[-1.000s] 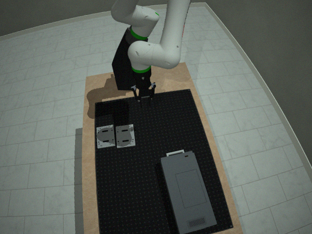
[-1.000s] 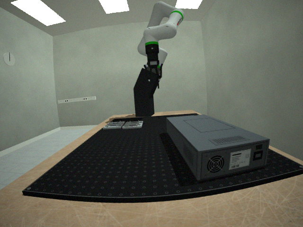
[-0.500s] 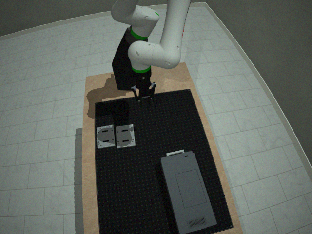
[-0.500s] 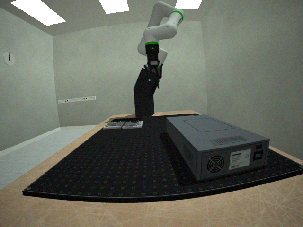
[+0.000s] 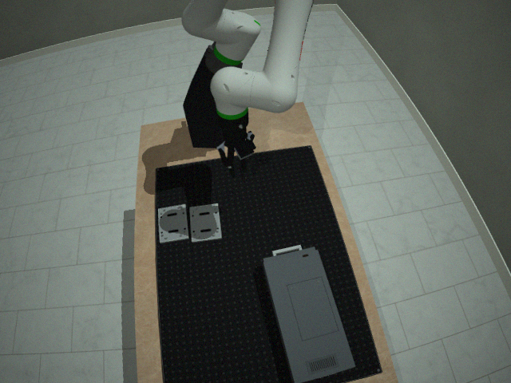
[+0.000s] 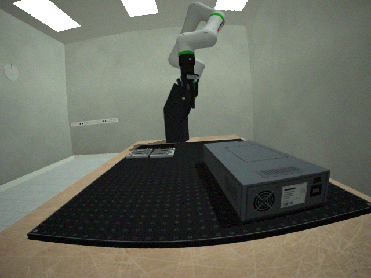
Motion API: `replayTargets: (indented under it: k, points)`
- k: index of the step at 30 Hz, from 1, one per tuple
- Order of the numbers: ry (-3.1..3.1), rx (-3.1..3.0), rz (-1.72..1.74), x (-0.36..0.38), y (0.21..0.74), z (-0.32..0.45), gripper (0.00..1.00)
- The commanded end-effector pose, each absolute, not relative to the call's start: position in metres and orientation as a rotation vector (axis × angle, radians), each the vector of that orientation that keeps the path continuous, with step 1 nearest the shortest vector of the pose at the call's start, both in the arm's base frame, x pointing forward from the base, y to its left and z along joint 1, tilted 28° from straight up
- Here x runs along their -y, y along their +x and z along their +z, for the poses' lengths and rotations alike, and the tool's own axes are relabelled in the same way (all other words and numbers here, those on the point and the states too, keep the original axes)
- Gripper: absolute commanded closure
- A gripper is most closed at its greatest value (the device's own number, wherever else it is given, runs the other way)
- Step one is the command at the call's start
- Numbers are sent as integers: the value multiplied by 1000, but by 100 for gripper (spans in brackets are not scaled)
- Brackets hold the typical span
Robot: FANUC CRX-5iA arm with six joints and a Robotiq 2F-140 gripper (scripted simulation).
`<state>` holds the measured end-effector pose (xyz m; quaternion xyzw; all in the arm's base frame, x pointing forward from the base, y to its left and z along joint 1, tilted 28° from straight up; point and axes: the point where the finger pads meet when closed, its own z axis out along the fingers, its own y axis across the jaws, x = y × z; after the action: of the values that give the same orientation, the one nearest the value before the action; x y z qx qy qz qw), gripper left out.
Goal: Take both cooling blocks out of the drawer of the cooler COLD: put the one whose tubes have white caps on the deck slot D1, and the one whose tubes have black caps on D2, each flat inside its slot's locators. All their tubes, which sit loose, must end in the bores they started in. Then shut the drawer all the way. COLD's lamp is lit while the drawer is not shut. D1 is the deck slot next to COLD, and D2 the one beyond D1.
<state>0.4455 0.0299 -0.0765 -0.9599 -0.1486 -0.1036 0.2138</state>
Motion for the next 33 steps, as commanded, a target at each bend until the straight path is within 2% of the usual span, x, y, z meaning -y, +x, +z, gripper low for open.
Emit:
replayTargets:
  k: [1,33]
  points:
    - [-2630,607,-341,-29,446,-76,66]
    - [-2300,1575,-547,-29,446,-76,66]
